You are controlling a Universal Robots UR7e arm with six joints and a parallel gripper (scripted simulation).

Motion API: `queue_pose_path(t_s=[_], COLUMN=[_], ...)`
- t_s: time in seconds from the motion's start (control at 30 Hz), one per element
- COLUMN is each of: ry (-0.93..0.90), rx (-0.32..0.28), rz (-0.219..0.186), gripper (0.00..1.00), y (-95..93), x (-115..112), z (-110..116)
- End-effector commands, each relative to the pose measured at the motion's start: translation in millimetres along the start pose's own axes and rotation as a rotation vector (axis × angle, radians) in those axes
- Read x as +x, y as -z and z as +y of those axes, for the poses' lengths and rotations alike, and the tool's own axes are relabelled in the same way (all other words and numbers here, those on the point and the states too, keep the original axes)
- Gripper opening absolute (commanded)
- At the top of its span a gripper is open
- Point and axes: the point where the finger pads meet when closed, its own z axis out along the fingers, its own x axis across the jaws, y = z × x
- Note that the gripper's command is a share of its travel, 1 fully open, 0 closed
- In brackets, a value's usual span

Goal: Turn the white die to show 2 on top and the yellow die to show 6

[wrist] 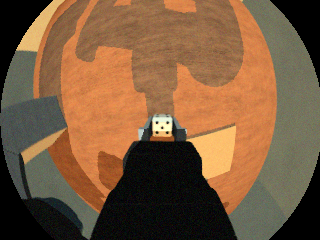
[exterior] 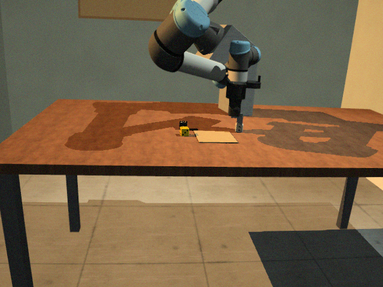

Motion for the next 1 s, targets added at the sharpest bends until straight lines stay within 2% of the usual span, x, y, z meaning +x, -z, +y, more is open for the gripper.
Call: queue_pose_path(t_s=[0.0,0.43,0.67,0.97], ry=[0.000,0.000,0.000,0.000], rx=[0.000,0.000,0.000,0.000], rz=[0.001,0.001,0.001,0.001], gripper=[0.57,0.57,0.57,0.57], y=[0.3,1.0,10.0,52.6], x=[0,0,0,0], z=[0,0,0,0])
